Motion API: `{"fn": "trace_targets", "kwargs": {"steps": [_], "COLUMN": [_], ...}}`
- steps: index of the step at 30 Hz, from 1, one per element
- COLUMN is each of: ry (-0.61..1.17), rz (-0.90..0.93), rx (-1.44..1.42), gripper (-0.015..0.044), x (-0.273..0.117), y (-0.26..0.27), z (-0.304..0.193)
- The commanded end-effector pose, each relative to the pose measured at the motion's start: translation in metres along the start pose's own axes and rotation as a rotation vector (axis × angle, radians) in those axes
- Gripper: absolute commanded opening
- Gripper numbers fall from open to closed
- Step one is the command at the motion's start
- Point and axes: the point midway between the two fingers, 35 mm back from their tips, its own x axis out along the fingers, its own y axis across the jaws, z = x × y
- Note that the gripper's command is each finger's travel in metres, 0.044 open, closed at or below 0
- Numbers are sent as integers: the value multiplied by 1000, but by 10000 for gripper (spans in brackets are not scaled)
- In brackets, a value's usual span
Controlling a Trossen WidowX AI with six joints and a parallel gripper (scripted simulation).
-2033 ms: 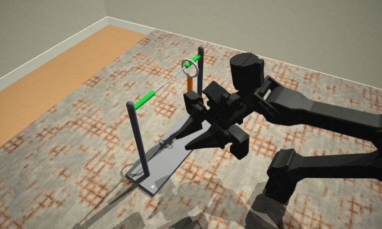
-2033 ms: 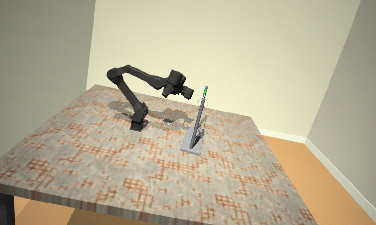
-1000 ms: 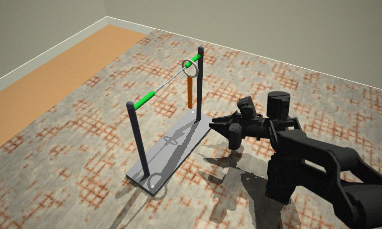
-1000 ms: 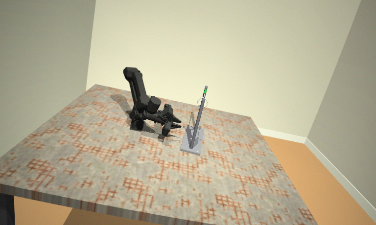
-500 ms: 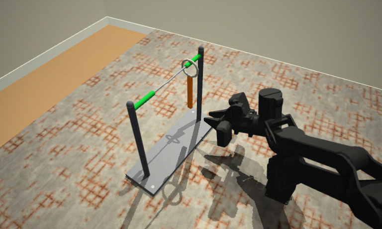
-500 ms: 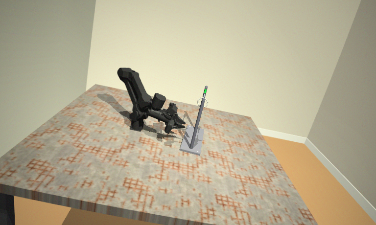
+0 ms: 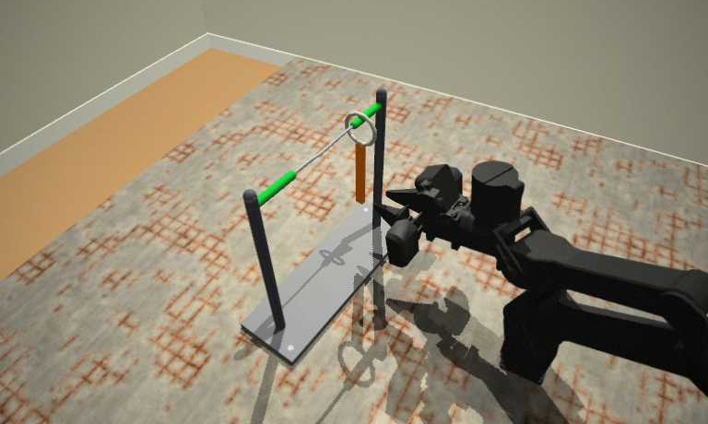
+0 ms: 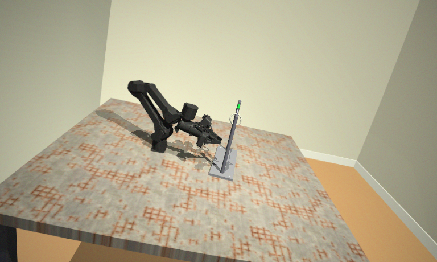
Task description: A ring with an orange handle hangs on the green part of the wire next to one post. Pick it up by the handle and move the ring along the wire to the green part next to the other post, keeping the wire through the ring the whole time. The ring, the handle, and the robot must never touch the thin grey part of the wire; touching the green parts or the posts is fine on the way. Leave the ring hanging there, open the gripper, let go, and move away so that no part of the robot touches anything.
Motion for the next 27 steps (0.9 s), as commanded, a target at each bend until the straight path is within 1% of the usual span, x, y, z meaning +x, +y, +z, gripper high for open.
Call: {"fn": "trace_targets", "kwargs": {"steps": [1,27], "ry": [-10,-12], "rz": [-10,-10], "rx": [-12,-12], "gripper": [160,160], "x": [1,35], "y": [0,-2], "z": [4,10]}}
